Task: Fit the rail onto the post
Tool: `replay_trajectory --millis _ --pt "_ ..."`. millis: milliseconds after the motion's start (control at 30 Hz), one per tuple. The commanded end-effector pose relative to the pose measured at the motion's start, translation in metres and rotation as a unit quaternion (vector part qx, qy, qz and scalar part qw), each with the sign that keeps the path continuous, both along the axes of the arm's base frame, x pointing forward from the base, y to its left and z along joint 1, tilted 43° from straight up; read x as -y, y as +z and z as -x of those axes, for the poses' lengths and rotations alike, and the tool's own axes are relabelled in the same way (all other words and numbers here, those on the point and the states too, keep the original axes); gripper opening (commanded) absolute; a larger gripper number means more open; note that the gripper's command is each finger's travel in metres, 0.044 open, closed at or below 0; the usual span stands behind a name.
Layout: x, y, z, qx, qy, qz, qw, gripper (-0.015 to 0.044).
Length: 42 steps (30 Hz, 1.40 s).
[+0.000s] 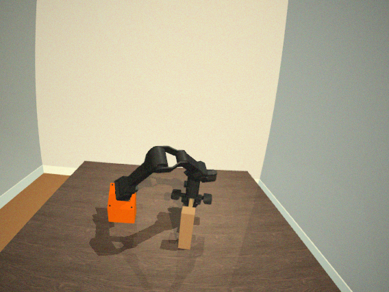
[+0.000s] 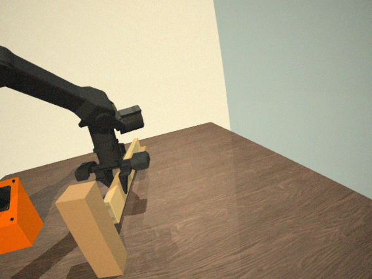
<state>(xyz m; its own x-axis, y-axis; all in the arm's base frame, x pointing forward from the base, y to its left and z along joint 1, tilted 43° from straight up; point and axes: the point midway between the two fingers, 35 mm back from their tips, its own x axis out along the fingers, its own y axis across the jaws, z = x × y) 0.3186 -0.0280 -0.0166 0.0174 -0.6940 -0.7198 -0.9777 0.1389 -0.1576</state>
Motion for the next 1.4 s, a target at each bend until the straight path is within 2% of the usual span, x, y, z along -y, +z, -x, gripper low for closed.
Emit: replay_trajectory --millis 0,1367 --pt "-0.005 0.0 -0.001 0.002 0.004 -0.007 1.0 0.0" --pt "0.006 0.007 0.001 0.001 0.004 -0.007 1.0 0.0"
